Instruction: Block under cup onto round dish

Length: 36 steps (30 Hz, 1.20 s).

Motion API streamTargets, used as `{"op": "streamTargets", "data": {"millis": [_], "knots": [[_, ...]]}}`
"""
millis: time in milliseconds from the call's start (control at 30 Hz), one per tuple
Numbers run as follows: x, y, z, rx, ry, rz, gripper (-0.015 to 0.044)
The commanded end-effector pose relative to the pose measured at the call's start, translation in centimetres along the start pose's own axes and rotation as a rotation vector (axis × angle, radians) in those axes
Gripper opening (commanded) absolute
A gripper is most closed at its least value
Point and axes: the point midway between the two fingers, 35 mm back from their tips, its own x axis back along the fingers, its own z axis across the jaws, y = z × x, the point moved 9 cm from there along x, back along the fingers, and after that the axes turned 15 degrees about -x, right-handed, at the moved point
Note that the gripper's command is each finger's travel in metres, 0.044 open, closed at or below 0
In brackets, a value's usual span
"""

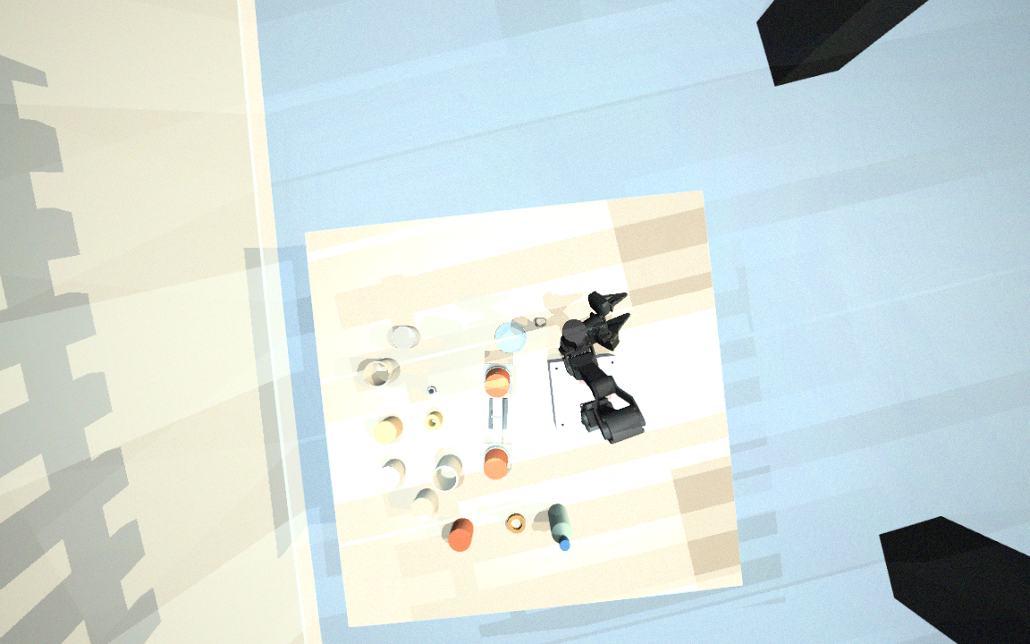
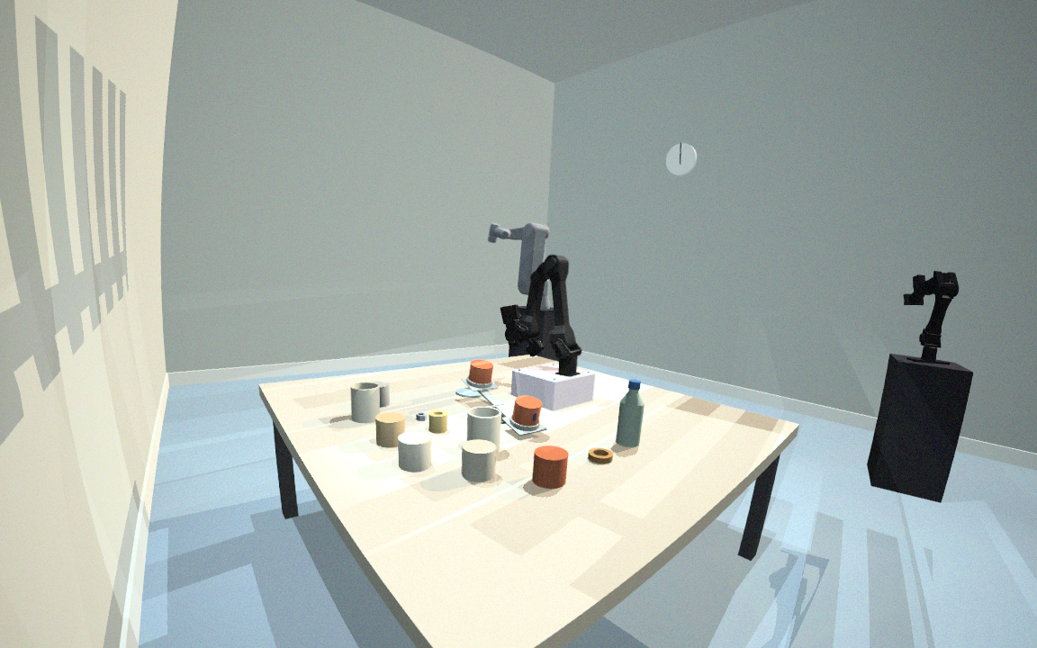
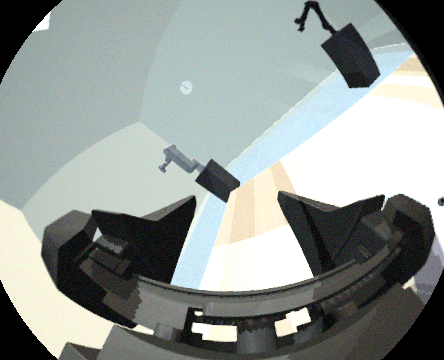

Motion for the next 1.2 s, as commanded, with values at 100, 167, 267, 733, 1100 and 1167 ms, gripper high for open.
{"op": "streamTargets", "data": {"millis": [100, 167, 267, 733, 1100, 1167], "knots": [[1.2, -0.6, 0.6, 0.039, 0.024, 0.072, 0.044], [2.3, -0.9, 1.1, 0.07, 0.045, 0.13, 0.044], [3.9, -1.4, 1.7, 0.118, 0.077, 0.216, 0.044], [11.9, -1.7, 3.9, 0.346, 0.261, 0.599, 0.044], [17.8, 0.3, 4.6, 0.522, 0.437, 0.875, 0.044], [18.8, 0.9, 4.7, 0.552, 0.471, 0.922, 0.044]]}}
